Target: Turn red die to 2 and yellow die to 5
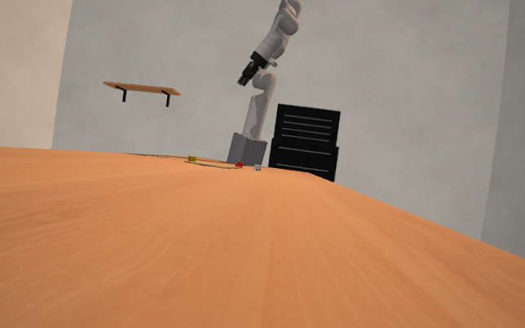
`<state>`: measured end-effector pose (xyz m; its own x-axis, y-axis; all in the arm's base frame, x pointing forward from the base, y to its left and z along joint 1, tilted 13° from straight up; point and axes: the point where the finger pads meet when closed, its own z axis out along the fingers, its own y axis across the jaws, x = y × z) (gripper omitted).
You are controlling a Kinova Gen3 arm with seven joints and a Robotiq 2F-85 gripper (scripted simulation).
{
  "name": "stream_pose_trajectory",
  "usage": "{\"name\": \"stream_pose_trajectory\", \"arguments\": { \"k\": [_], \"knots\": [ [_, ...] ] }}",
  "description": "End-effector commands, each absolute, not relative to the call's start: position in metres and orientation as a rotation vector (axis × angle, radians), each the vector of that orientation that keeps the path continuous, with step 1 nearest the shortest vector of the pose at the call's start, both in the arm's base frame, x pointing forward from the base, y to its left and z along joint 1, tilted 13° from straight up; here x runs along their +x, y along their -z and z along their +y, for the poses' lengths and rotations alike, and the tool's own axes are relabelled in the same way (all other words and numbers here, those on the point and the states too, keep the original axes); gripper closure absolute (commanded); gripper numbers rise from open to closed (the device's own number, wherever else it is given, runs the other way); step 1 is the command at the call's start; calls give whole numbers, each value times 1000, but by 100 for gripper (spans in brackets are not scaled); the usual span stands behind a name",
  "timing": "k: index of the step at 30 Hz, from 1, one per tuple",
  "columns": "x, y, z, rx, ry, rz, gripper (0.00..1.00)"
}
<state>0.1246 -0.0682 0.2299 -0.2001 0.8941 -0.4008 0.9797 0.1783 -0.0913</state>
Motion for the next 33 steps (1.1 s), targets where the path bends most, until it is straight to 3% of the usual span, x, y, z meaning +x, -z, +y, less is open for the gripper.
{"name": "stream_pose_trajectory", "arguments": {
  "k": [1,22,33],
  "knots": [
    [125,-230,-68,1800,482,2199,0],
    [127,-228,-66,1815,472,2204,0],
    [179,-194,-36,2092,282,2223,0]
  ]
}}
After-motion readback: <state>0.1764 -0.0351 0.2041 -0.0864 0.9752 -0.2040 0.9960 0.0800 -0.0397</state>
